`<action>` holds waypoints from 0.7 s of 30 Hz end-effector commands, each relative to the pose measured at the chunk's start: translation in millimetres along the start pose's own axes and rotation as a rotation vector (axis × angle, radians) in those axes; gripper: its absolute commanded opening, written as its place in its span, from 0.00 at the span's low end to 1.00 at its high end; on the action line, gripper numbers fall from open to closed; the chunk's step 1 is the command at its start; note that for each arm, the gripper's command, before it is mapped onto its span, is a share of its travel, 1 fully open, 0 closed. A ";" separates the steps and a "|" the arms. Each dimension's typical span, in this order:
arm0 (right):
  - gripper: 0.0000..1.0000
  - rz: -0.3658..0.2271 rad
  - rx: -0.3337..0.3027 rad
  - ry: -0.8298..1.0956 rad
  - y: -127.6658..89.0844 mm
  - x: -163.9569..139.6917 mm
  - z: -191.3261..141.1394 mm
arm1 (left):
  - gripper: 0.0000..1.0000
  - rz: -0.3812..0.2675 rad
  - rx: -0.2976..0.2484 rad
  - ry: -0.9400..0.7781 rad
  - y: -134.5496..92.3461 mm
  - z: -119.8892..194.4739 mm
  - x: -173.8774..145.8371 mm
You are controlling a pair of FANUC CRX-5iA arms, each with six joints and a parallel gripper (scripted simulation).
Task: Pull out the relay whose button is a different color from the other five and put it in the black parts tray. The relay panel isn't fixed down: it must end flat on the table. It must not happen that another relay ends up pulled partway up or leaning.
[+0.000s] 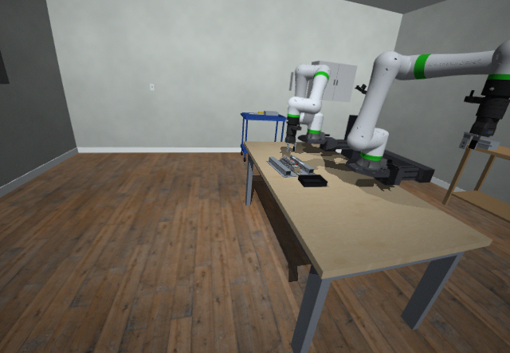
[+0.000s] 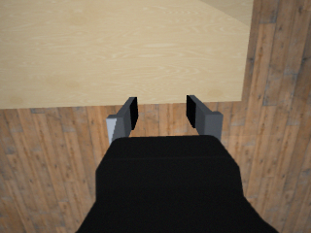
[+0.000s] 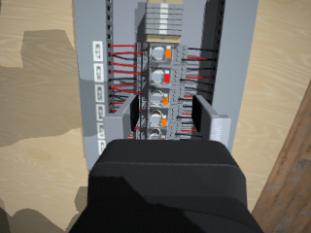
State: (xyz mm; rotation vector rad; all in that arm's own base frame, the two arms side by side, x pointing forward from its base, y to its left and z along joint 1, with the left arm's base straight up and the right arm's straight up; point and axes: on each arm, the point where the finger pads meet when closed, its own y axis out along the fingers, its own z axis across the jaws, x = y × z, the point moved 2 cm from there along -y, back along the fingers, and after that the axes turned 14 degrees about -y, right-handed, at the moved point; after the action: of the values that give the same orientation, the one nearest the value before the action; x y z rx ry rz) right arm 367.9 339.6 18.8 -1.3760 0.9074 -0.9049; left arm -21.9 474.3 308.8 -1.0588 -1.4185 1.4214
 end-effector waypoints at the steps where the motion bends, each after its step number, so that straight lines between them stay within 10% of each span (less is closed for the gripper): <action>1: 0.98 0.000 0.002 0.018 2.4 -3.5 -1.3 | 1.00 -0.002 -0.001 0.000 -0.9 -0.2 0.2; 21: 0.98 0.000 0.002 0.048 7.9 -9.1 -4.7 | 1.00 -0.002 -0.001 0.000 -0.9 -0.2 0.2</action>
State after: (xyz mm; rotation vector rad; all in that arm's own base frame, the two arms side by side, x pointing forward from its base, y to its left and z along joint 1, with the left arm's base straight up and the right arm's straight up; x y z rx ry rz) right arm 359.5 345.6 10.1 -1.3590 0.9430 -0.9421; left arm -21.9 474.3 308.8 -1.0588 -1.4185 1.4214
